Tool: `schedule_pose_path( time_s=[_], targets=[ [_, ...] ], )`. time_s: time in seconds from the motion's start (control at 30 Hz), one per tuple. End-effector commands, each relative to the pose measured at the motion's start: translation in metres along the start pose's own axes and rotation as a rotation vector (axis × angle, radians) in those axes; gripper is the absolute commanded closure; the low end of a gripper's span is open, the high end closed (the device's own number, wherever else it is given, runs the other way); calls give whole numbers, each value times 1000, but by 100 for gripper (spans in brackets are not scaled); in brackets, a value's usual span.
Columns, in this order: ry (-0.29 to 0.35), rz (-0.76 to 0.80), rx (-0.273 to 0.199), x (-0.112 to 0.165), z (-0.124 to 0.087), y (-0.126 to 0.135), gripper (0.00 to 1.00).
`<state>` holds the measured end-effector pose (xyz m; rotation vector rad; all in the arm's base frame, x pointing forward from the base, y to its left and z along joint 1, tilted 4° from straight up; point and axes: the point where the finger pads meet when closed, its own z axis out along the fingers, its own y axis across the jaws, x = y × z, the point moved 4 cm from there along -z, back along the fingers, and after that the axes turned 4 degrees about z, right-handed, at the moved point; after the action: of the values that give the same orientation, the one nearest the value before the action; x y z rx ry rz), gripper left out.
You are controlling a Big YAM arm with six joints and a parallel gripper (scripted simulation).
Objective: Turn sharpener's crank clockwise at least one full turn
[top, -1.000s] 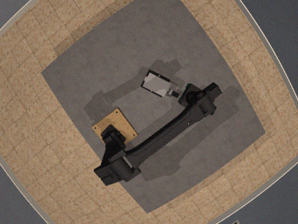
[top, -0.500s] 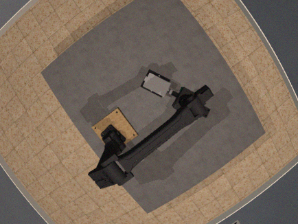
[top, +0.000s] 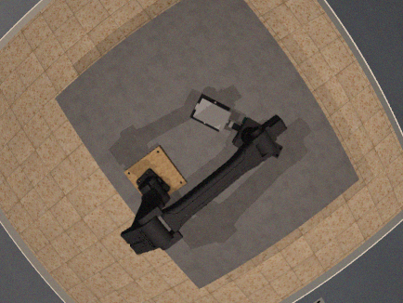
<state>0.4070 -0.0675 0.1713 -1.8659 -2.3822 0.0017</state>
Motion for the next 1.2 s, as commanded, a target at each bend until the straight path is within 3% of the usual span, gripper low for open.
schedule_pose_path(
  time_s=[0.0, 0.33, 0.37, 0.43, 0.47, 0.5, 0.6, 0.63, 0.7, 0.73, 0.97, 1.0, 1.07, 1.1, 1.17],
  targets=[
    [-19, -6, -39, -4, -13, 10, 49],
    [-19, -6, -39, -4, -13, 10, 49],
    [-28, -13, -58, -10, -17, 18, 49],
    [-19, -6, -39, -4, -13, 10, 49],
    [-29, -12, -61, -11, -17, 19, 49],
    [-19, -6, -39, -4, -13, 10, 49],
    [-29, -12, -59, -12, -17, 20, 49],
    [-19, -6, -39, -5, -13, 10, 49],
    [-30, -11, -62, -12, -18, 20, 49],
    [-19, -6, -39, -5, -13, 10, 49],
    [-19, -6, -39, -5, -13, 11, 49],
    [-30, -10, -63, -13, -19, 20, 49],
    [-19, -6, -39, -5, -13, 11, 49],
    [-30, -10, -62, -13, -18, 20, 49],
    [-18, -8, -37, -11, -6, 14, 49]
  ],
)
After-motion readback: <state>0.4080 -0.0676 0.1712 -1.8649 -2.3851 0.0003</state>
